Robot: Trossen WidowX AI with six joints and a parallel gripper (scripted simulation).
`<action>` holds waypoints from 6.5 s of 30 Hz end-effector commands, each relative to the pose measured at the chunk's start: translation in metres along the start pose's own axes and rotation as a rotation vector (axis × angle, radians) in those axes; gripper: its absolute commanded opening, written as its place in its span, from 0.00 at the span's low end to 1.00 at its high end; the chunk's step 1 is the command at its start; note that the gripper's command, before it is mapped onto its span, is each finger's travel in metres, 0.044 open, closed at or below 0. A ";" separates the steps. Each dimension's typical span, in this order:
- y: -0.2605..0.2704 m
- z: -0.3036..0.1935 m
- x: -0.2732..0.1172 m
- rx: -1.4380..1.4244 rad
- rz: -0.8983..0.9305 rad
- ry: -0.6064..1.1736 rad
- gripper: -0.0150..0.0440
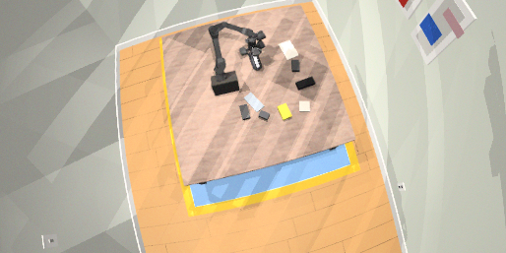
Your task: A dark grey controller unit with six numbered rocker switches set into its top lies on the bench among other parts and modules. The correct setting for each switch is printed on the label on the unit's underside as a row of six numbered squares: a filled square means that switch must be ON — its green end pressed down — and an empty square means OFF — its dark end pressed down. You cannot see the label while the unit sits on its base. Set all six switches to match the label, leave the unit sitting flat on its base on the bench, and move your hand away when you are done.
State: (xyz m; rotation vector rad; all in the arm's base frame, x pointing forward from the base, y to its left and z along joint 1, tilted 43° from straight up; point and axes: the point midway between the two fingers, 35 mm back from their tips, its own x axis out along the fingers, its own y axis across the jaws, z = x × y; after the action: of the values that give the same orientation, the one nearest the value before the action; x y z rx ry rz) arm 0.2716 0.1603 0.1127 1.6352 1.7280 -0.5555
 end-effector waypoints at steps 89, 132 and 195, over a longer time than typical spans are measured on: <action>-0.002 -0.022 0.063 0.009 -0.004 -0.008 0.83; -0.001 0.035 0.021 0.045 -0.011 -0.002 0.87; 0.003 -0.017 -0.004 0.146 -0.023 -0.026 1.00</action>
State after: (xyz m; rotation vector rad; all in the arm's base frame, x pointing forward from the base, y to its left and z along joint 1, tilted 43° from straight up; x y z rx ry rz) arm 0.2790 0.1657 0.1255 1.7835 1.7114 -0.9315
